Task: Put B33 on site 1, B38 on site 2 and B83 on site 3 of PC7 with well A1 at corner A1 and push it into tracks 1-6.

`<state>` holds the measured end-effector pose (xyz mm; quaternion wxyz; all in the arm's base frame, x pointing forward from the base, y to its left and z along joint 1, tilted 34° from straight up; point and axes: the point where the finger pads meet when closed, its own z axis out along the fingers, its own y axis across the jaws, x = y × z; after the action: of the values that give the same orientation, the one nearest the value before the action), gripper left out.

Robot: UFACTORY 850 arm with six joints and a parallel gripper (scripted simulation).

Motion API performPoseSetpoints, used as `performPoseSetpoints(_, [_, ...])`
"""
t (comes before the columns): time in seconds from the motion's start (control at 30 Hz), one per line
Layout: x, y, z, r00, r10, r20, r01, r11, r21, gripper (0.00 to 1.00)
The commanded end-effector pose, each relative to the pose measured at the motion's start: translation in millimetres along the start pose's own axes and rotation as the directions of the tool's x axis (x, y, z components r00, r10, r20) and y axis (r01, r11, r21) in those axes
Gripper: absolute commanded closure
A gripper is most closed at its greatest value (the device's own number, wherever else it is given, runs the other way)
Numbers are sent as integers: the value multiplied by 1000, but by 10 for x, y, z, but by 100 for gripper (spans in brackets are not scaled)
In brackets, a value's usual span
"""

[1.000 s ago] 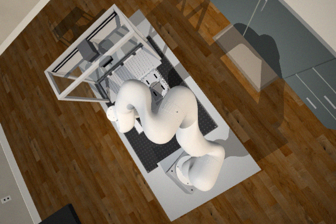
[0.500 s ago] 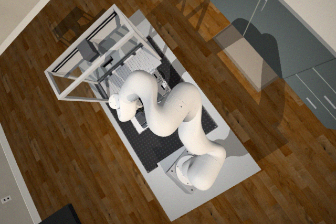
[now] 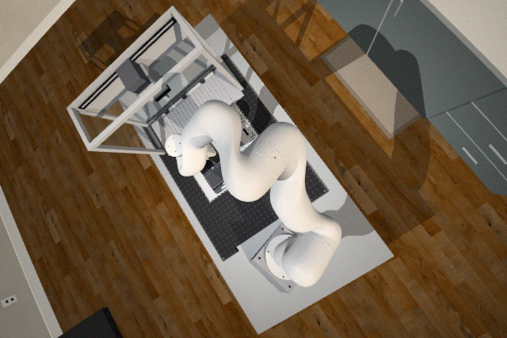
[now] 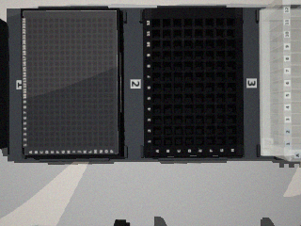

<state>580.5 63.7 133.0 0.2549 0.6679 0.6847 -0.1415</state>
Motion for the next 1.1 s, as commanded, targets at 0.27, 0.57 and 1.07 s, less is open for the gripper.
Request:
performPoseSetpoints(0.27, [0, 9, 108, 1000, 1, -1, -1, 1000, -2, 0])
performPoseSetpoints(0.57, [0, 9, 225, 1000, 1, -1, -1, 1000, -2, 0])
performPoseSetpoints(1.07, [0, 9, 442, 1000, 1, -1, -1, 1000, -2, 0])
